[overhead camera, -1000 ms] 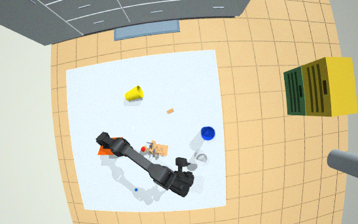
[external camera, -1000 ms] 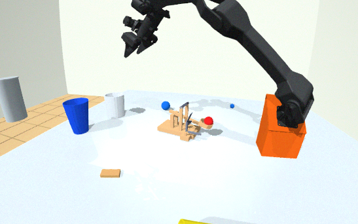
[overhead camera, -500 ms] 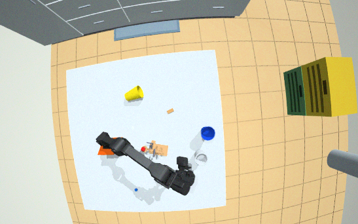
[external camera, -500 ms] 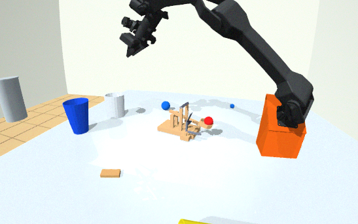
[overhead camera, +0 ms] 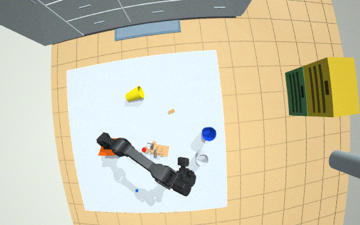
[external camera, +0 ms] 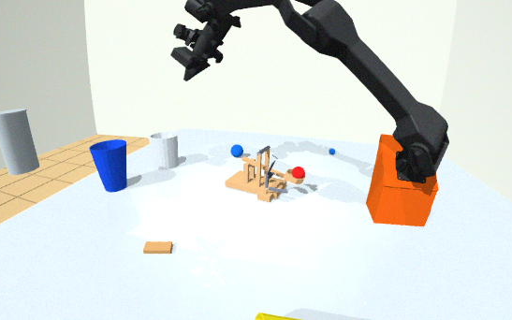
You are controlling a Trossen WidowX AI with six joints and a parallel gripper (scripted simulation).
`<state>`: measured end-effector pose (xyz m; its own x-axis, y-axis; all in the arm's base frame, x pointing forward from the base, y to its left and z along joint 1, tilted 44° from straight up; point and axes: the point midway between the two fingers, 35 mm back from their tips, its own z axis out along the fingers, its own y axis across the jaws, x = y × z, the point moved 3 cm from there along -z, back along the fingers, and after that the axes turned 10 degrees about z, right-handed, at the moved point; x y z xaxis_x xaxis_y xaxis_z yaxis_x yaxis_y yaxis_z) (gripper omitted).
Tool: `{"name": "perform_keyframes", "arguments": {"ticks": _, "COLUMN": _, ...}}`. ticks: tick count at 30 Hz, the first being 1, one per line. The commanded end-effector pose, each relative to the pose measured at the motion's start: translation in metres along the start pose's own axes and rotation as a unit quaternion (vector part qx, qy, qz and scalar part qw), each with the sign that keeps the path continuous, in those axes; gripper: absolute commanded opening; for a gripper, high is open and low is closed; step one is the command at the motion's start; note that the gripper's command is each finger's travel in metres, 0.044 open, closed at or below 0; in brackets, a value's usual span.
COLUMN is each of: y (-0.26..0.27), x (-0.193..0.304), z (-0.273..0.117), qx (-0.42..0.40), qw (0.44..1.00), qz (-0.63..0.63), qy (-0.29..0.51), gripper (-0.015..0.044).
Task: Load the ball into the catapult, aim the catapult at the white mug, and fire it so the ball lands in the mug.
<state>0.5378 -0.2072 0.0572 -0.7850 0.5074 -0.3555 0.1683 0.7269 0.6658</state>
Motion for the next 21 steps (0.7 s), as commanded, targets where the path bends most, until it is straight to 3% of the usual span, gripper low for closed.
{"name": "perform_keyframes", "arguments": {"ticks": 1, "y": 0.004, "x": 0.003, "z": 0.001, "qx": 0.008, "qw": 1.000, "qz": -0.014, "qy": 0.005, "gripper": 0.0000}}
{"name": "perform_keyframes", "arguments": {"ticks": 21, "y": 0.059, "x": 0.083, "z": 0.010, "qx": 0.089, "qw": 0.960, "qz": -0.232, "qy": 0.132, "gripper": 0.0000}}
